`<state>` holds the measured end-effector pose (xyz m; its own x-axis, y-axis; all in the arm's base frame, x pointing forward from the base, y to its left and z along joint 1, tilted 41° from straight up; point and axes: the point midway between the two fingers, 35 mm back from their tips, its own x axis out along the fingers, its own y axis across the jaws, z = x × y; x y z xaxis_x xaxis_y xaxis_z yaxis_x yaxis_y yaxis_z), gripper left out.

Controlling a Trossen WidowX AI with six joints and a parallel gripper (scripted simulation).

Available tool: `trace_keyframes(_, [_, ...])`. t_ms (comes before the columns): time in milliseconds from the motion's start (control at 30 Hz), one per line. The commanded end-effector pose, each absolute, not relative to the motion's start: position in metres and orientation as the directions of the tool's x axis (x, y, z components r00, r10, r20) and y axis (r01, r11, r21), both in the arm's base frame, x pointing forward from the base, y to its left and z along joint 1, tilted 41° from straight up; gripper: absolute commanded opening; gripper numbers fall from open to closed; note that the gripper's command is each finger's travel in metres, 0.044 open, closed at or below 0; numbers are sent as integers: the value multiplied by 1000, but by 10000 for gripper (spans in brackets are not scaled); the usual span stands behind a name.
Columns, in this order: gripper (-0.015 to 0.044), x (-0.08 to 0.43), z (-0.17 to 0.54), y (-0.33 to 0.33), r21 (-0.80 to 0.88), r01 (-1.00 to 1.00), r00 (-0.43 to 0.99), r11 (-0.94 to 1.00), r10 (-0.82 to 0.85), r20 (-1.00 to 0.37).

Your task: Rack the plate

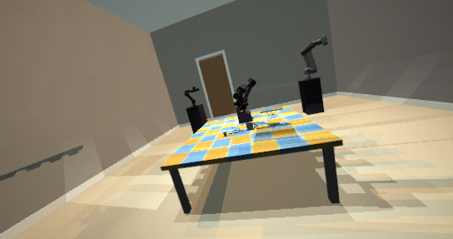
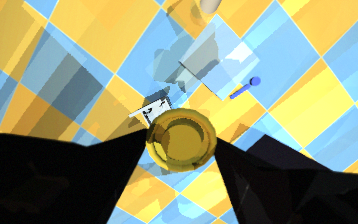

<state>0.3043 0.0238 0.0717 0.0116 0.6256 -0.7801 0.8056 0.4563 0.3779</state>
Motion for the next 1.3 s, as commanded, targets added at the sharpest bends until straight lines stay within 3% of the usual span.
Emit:
trace_keyframes(0, [0,292,82,40,287,893,4,347,632,-775])
trace_keyframes(400, [0,263,107,74,39,998,2,43,640,-768])
trace_keyframes(800, [0,228,126,102,-223,941,-3,-253,654,-756])
trace_keyframes(1267, [0,225,112,106,-205,949,-24,-241,592,-806])
